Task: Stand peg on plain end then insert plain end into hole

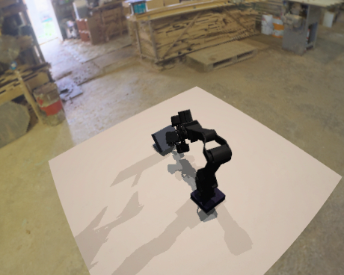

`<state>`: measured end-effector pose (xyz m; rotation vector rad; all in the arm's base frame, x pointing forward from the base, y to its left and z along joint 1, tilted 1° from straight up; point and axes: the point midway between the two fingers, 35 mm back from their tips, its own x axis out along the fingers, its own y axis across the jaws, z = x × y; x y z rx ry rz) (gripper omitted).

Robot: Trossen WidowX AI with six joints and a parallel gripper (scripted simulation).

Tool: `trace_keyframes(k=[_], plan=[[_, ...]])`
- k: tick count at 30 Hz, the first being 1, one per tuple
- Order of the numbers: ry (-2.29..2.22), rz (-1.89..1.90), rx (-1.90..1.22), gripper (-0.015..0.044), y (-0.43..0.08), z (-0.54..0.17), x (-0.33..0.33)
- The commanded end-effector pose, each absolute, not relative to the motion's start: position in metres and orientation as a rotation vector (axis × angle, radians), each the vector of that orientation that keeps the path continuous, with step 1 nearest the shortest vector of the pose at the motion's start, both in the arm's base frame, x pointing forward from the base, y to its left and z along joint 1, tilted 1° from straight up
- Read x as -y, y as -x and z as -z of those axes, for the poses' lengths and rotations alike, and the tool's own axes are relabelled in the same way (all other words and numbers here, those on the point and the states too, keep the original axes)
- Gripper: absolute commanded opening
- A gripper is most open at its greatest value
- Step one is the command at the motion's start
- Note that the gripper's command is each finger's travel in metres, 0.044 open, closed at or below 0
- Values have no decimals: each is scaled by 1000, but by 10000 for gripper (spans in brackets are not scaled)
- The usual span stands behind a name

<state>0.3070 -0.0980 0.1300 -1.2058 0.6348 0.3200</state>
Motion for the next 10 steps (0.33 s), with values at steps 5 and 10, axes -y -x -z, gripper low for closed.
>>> trace_keyframes(k=[5, 10], plan=[[1208, -322, -631, 440, -300, -136, 97], [1208, -322, -632, 440, -296, -139, 97]])
